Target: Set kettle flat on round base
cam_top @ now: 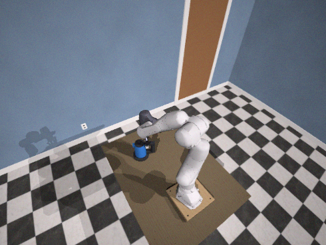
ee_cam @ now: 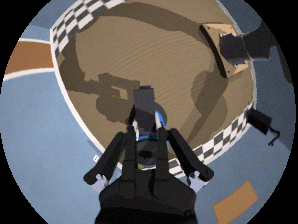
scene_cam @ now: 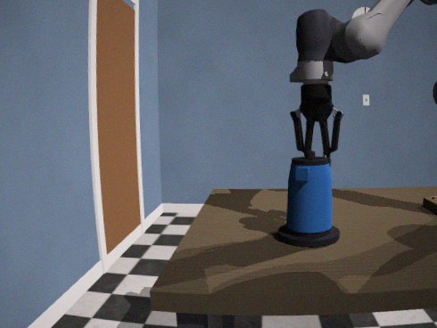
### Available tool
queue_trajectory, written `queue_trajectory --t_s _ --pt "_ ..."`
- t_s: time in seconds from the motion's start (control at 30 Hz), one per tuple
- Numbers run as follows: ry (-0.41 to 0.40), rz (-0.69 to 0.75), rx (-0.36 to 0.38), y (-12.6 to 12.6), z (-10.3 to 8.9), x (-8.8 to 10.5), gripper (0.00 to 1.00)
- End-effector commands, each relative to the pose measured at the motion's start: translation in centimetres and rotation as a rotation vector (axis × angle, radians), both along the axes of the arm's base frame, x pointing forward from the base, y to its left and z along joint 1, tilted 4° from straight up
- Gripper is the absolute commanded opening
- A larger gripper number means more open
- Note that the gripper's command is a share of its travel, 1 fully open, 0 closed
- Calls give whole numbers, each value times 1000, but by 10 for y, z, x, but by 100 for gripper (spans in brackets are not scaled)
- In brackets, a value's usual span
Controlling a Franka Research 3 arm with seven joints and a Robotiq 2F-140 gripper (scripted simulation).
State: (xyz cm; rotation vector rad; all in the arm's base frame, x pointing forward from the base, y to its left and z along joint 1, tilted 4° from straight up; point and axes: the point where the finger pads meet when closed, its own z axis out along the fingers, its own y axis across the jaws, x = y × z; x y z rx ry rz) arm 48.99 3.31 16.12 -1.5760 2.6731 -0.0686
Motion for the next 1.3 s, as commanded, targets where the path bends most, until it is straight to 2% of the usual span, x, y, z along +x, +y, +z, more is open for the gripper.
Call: queue_trajectory --t_s 0.0,0.47,0.63,0.77,0.83,1.13,1.27 --pt "-12 0 5 1 3 4 47" --pt "-12 0 5 1 3 4 47" --pt "-12 0 5 1 14 3 47" --pt "-12 0 5 1 37 2 47" --pt "-12 0 5 1 37 2 47" --pt "-12 0 5 2 118 -4 47" --pt "-12 0 5 3 145 -6 47"
